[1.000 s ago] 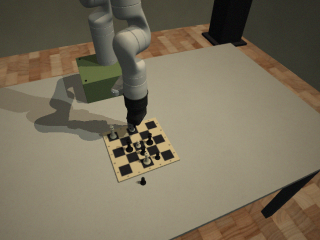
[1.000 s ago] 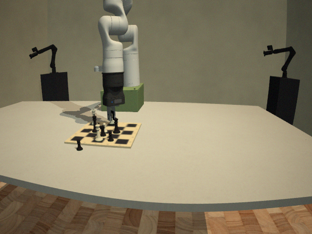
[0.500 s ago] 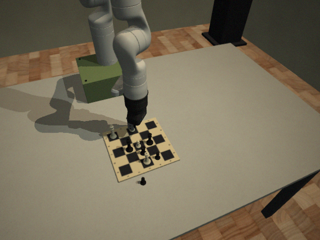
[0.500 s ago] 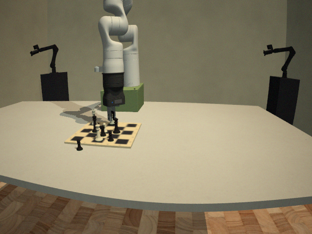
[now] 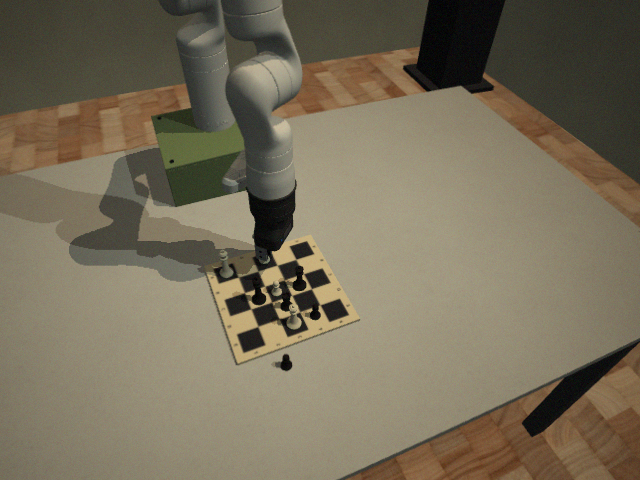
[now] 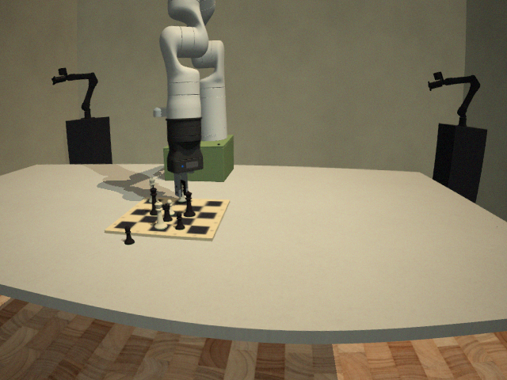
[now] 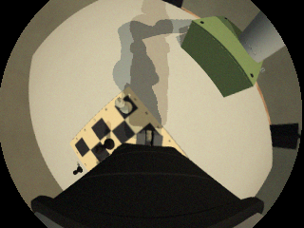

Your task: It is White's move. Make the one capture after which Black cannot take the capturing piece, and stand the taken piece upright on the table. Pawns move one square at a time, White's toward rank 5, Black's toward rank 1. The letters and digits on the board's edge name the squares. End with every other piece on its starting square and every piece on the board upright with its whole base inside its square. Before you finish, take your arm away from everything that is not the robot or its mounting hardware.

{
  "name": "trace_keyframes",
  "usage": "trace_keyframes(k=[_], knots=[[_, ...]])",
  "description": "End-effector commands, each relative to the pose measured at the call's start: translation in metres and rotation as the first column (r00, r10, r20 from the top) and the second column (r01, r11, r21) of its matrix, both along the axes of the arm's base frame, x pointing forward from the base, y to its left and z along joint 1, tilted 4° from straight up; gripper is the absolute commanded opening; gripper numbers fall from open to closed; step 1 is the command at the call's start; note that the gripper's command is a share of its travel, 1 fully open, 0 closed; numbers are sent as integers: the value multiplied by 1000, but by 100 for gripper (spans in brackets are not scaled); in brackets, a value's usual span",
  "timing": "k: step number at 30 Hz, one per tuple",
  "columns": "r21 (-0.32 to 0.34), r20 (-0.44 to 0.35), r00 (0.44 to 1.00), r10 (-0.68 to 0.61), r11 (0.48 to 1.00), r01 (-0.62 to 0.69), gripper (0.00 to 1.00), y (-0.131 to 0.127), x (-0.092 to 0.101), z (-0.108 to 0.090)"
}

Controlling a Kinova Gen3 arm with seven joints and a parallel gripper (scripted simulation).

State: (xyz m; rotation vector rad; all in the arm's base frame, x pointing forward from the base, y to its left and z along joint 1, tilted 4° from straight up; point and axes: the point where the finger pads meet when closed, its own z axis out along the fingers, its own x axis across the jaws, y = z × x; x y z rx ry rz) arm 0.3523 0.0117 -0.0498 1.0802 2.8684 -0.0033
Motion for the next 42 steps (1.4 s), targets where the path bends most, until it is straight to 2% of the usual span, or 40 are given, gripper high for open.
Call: trace_keyframes(k=[1, 42], knots=[[0, 1, 1000, 0, 1000, 0, 0, 0, 0, 0], [0, 1, 1000, 0, 1000, 0, 0, 0, 1, -4]])
